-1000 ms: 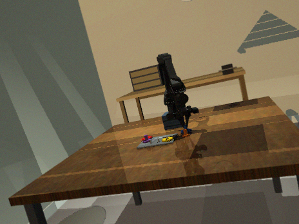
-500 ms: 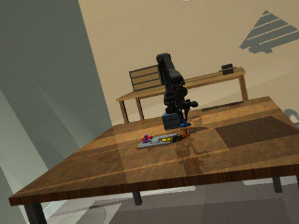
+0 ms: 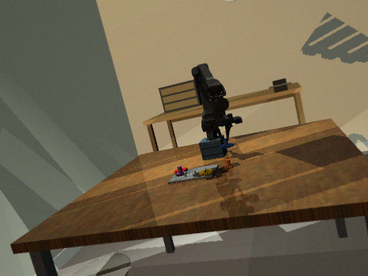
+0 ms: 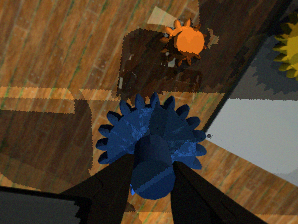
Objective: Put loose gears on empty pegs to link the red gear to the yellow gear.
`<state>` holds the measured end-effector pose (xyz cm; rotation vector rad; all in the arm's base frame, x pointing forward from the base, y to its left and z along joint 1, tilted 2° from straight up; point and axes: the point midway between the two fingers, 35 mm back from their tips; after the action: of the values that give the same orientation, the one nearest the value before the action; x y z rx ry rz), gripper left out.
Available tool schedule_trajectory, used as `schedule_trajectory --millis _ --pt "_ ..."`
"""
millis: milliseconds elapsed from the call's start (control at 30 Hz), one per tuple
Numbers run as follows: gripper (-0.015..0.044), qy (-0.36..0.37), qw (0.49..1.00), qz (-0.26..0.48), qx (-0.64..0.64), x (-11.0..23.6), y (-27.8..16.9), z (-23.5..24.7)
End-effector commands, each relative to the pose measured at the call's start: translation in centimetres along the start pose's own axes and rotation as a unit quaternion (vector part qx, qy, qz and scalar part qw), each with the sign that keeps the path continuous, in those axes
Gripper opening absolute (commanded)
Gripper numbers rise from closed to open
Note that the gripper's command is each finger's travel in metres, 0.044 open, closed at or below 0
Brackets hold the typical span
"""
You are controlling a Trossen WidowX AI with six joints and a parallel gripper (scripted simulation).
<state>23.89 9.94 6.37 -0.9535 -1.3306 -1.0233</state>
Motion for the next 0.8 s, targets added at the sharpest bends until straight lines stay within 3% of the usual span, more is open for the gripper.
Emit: schedule_trajectory --millis 0,500,767 --pt "0.0 0.0 1.0 -0.009 -0.001 1.5 0.3 0.0" --pt "0.0 0.0 1.0 -0.009 -0.001 5.8 -0.5 0.0" --pt "0.0 -0.003 1.0 -0.009 -0.002 5.9 -0.3 -0.4"
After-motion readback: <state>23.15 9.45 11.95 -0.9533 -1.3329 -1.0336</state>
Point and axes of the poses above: the point midway between the two fingers, 35 mm back from their tips, its own x axis back along the fingers, its own z axis across the jaws, y = z × x, and after that the axes turned 1 degree about x, right-handed
